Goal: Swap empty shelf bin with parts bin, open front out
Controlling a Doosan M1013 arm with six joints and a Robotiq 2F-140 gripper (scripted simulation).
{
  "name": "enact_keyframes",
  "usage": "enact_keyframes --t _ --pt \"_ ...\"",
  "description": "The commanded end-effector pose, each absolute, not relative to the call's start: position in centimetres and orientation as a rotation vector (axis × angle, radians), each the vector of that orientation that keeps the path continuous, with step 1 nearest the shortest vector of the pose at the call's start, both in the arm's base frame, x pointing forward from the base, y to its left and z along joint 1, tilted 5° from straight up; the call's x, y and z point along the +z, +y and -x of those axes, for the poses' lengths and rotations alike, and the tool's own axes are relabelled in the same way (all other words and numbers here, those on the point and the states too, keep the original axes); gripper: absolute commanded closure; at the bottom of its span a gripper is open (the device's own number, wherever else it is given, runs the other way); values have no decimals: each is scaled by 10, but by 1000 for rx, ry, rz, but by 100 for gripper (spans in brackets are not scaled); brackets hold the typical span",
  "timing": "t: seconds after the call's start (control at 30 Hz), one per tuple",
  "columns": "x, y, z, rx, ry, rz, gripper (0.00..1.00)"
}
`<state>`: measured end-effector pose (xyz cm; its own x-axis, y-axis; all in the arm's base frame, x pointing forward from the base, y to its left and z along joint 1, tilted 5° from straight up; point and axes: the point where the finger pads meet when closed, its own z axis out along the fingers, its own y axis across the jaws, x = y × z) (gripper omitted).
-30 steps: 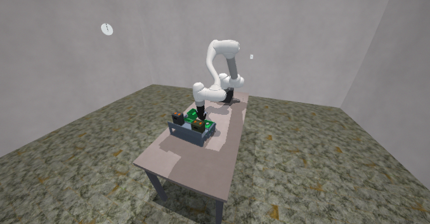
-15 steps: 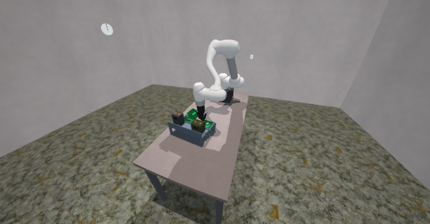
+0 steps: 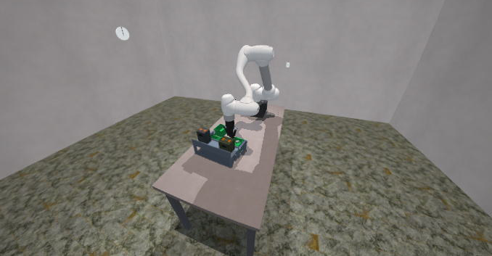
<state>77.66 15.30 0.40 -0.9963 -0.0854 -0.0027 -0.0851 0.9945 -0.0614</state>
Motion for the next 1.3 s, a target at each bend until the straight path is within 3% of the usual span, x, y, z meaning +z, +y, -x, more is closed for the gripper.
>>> enact_keyframes --t 0.0,0.8,0.83,1.27 --pt "5 151 -778 -99 3126 131 90" --pt "5 152 -779 -96 3116 131 90" --pt "5 152 -779 -96 3116 131 85" --pt "5 152 -779 -96 3116 131 85"
